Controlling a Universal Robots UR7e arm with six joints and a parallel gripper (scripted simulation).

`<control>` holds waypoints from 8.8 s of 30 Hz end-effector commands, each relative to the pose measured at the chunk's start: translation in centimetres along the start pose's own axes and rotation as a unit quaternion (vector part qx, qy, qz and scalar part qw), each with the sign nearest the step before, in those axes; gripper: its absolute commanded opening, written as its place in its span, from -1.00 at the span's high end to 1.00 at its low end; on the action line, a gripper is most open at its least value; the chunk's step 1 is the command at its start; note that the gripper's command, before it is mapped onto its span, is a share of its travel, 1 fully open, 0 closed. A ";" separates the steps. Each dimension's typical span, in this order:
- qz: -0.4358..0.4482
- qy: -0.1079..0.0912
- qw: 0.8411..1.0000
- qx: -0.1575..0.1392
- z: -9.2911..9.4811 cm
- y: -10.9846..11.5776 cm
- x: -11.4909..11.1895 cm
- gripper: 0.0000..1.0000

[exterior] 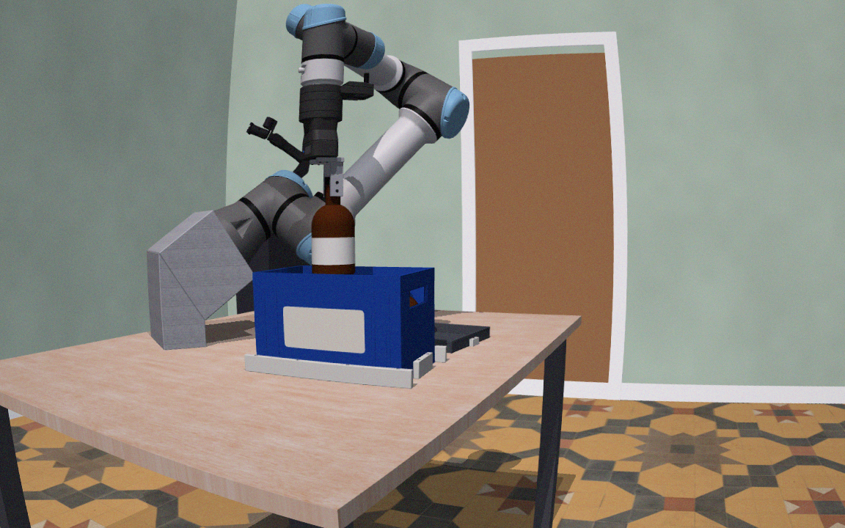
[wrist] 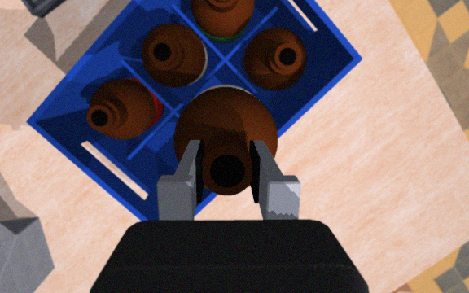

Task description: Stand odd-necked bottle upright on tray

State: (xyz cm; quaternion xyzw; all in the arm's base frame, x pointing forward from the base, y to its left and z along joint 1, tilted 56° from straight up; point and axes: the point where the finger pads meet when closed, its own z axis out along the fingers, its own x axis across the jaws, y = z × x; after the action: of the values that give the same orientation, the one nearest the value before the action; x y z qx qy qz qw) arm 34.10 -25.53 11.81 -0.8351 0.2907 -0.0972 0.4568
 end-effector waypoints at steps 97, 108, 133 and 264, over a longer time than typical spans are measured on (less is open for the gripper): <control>0.000 0.001 1.000 0.000 -2.0 0.0 0.0 1.00; 0.000 0.001 1.000 0.000 -2.0 0.0 0.0 1.00; 0.000 0.001 1.000 0.000 -2.0 -0.1 -0.1 1.00; 0.000 0.001 1.000 0.000 -2.0 -14.4 -11.2 1.00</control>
State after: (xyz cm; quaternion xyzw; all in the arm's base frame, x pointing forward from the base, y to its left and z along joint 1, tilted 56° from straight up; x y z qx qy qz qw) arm 30.02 -15.11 25.25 -0.8352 0.2907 -0.0973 0.4566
